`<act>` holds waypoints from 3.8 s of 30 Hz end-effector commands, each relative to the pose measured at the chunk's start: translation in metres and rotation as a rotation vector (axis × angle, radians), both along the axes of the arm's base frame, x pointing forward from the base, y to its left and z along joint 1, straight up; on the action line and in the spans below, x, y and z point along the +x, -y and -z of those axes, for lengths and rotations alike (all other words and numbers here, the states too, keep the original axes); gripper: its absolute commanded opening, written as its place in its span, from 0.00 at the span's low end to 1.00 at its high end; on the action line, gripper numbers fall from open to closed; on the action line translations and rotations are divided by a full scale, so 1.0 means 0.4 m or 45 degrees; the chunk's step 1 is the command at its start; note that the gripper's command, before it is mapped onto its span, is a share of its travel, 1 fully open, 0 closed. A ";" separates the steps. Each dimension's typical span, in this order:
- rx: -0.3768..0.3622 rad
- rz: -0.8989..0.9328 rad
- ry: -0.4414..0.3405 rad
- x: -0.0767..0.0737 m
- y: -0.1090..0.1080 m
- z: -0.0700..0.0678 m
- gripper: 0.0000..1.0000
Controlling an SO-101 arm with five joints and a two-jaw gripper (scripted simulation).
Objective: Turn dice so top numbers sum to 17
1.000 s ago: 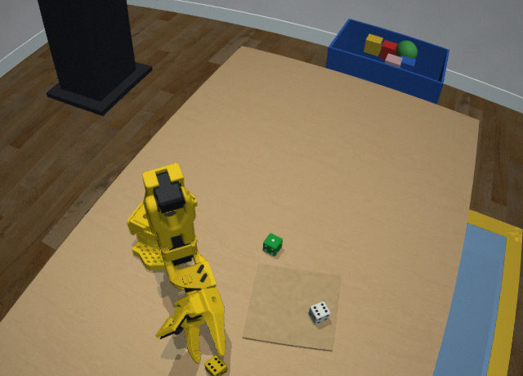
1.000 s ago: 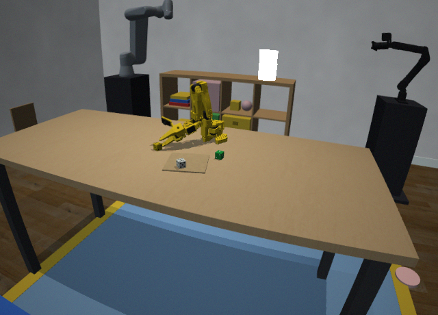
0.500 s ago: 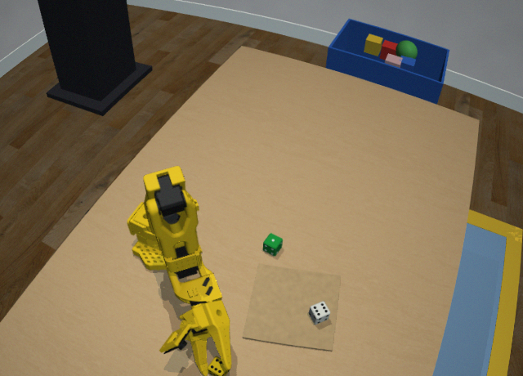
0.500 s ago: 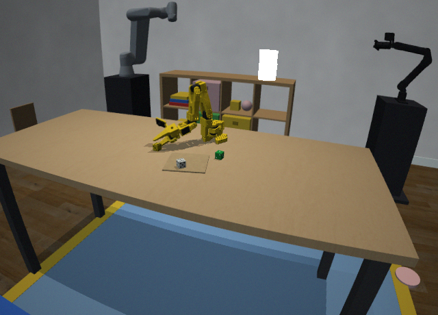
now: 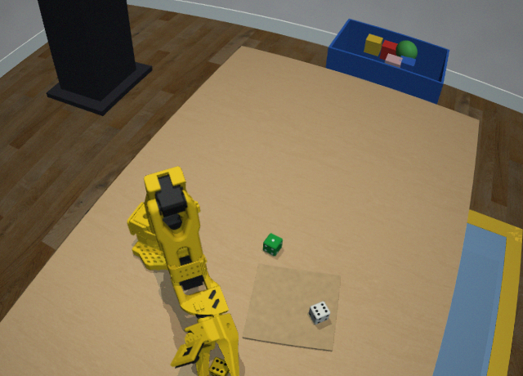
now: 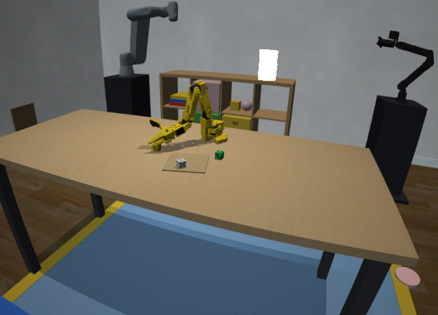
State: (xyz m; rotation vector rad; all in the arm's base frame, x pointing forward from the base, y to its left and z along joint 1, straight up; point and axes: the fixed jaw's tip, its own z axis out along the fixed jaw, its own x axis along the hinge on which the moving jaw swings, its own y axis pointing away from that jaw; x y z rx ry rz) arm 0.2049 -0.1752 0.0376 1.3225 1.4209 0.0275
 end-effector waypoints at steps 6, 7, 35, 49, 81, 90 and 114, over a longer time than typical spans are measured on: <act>0.075 -0.150 -0.407 0.026 0.009 0.124 0.32; 0.075 -0.150 -0.407 0.026 0.009 0.124 0.32; -0.003 -0.456 -0.813 -0.012 -0.031 0.033 0.32; 0.029 -0.604 -1.000 -0.046 -0.060 -0.021 0.32; 0.045 -0.828 -1.235 -0.067 -0.078 -0.052 0.31; 0.072 -0.895 -1.303 -0.067 -0.078 -0.052 0.31; 0.200 -1.102 -1.488 -0.067 -0.078 -0.052 0.31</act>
